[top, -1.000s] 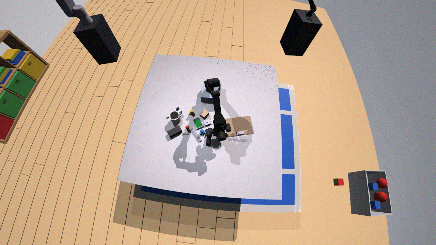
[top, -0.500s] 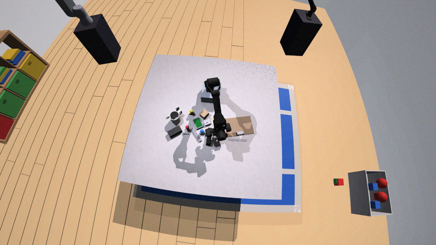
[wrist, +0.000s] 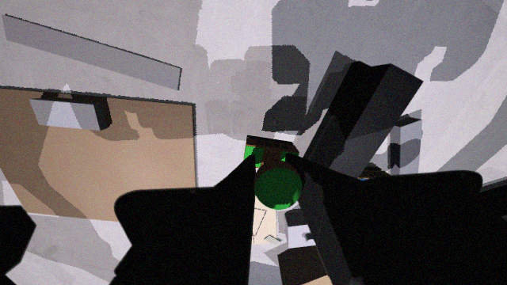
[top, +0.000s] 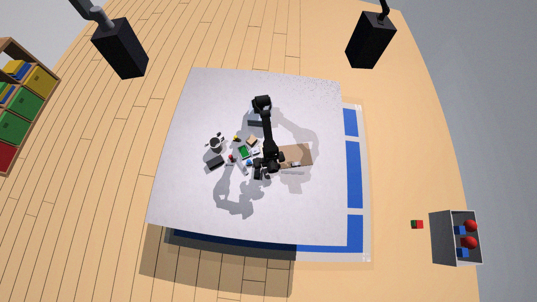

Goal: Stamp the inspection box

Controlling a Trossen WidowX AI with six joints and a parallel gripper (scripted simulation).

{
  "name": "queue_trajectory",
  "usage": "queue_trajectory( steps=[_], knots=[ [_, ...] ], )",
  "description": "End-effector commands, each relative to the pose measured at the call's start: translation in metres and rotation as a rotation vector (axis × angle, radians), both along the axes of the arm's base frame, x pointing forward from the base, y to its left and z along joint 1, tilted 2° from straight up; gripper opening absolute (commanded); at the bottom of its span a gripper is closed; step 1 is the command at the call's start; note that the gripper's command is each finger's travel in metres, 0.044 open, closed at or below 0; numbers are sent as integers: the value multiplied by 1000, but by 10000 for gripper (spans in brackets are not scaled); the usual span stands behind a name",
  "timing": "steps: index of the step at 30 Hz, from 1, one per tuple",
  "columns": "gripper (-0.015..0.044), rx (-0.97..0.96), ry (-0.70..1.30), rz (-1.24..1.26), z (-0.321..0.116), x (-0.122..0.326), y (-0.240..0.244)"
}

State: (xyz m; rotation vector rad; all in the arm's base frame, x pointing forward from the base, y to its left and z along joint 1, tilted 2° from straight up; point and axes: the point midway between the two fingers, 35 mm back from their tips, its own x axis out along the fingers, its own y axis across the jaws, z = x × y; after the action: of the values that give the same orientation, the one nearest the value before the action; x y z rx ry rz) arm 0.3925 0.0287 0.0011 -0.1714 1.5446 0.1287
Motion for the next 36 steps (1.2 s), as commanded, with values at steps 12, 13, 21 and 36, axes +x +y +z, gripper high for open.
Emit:
queue_trajectory(
  steps=[12, 13, 21, 36],
  knots=[
    [0, 7, -6, 0, 10, 1, 1],
    [0, 7, -6, 0, 10, 1, 1],
    [0, 8, -6, 1, 14, 1, 1],
    [0, 10, -5, 1, 21, 1, 1]
  ],
)
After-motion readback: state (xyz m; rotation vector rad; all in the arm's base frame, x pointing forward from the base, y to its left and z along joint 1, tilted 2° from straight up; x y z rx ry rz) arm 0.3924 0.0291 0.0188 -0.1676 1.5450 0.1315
